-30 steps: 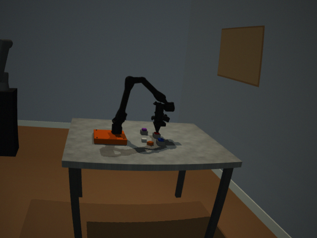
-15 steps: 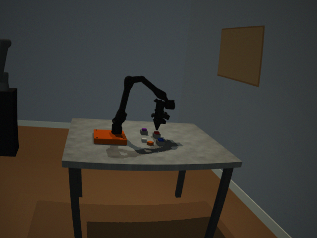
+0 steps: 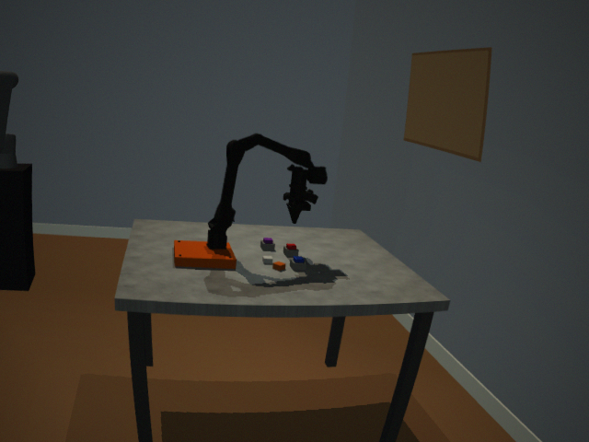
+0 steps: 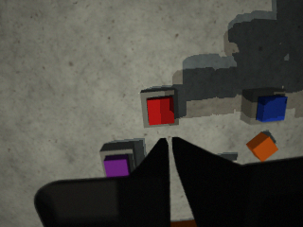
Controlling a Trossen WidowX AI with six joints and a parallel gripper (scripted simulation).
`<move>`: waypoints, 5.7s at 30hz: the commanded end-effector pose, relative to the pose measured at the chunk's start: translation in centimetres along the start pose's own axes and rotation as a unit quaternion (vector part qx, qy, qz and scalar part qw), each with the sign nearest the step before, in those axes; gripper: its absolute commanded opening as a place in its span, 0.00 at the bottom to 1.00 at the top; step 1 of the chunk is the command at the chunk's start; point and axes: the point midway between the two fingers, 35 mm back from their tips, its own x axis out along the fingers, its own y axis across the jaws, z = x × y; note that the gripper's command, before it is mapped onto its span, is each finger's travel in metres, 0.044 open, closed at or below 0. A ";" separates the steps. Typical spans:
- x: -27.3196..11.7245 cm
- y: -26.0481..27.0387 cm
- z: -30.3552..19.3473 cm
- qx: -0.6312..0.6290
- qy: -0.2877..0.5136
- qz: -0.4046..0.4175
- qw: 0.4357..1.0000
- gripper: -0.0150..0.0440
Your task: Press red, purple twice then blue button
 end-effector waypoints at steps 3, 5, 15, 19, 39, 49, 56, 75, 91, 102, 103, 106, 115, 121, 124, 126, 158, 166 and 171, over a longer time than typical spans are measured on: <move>-0.5 3.8 -3.7 0.000 0.003 0.001 1.000 0.29; -0.4 5.6 -6.1 0.000 0.004 0.002 1.000 0.29; 4.1 6.7 -7.7 0.000 0.005 0.003 1.000 0.29; 5.9 6.6 -7.9 0.000 0.005 0.003 1.000 0.29; 8.5 6.7 -7.9 0.000 0.005 0.003 1.000 0.29; 9.2 6.7 -8.0 0.000 0.005 0.003 1.000 0.29; 9.2 6.7 -8.0 0.000 0.005 0.003 1.000 0.29; 5.9 6.6 -7.9 0.000 0.005 0.003 1.000 0.29; 7.7 6.7 -7.9 0.000 0.005 0.003 1.000 0.29; 9.2 6.7 -8.0 0.000 0.005 0.003 1.000 0.29; 9.2 6.7 -8.0 0.000 0.005 0.003 1.000 0.29; 9.2 6.7 -8.0 0.000 0.005 0.003 1.000 0.29; 9.2 6.7 -8.0 0.000 0.005 0.003 1.000 0.29; 9.2 6.7 -8.0 0.000 0.005 0.003 1.000 0.29; 9.2 6.7 -8.0 0.000 0.005 0.003 1.000 0.29; 8.7 6.7 -7.8 -0.003 0.002 0.005 1.000 0.29; -0.6 -7.1 -1.2 -0.001 0.002 -0.006 1.000 0.29; -0.5 -15.3 -1.1 -0.001 0.002 -0.009 1.000 0.29; 3.4 -15.5 -0.9 -0.001 0.002 -0.009 1.000 0.29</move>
